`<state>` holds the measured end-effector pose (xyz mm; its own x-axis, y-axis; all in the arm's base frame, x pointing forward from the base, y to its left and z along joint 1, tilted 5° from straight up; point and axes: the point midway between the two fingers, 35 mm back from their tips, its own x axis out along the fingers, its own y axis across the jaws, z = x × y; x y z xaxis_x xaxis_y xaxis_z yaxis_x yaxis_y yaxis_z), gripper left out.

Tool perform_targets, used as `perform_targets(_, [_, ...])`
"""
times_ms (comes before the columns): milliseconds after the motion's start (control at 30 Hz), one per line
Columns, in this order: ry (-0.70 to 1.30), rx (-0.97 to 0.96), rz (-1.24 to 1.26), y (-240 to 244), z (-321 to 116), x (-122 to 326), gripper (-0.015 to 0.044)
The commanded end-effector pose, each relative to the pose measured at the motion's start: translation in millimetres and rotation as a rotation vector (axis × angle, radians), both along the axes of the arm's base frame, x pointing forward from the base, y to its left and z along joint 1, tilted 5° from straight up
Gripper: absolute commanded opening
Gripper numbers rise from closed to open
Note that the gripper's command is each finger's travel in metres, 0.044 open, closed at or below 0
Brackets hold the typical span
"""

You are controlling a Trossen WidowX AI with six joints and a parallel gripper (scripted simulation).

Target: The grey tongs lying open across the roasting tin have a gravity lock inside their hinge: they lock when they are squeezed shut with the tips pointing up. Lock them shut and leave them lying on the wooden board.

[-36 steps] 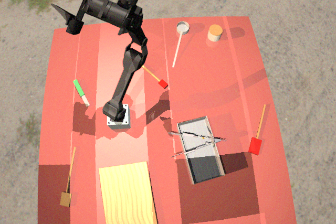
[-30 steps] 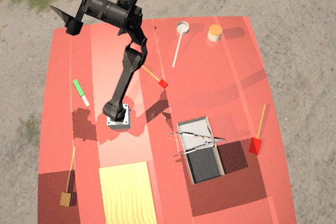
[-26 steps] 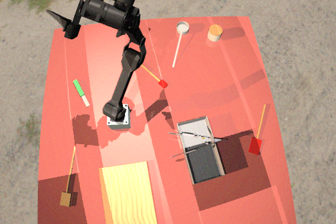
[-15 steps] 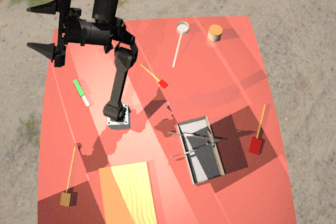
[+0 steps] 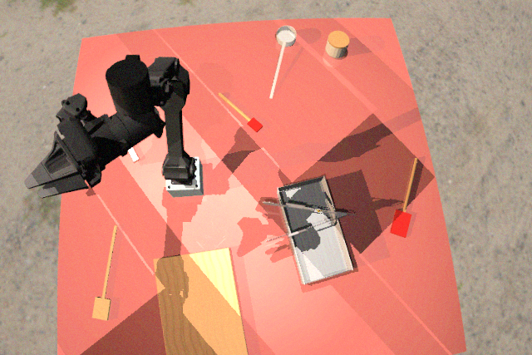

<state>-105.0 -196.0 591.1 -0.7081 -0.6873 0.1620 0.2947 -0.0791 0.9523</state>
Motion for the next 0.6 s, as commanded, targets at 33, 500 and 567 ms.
perform_targets(33, [0.081,0.147,0.118,-40,-16,24,0.0440])
perform_targets(500, [0.304,0.452,0.467,-119,-72,115,0.0440])
perform_targets(567, [0.357,0.512,0.534,-129,-87,136,0.0440])
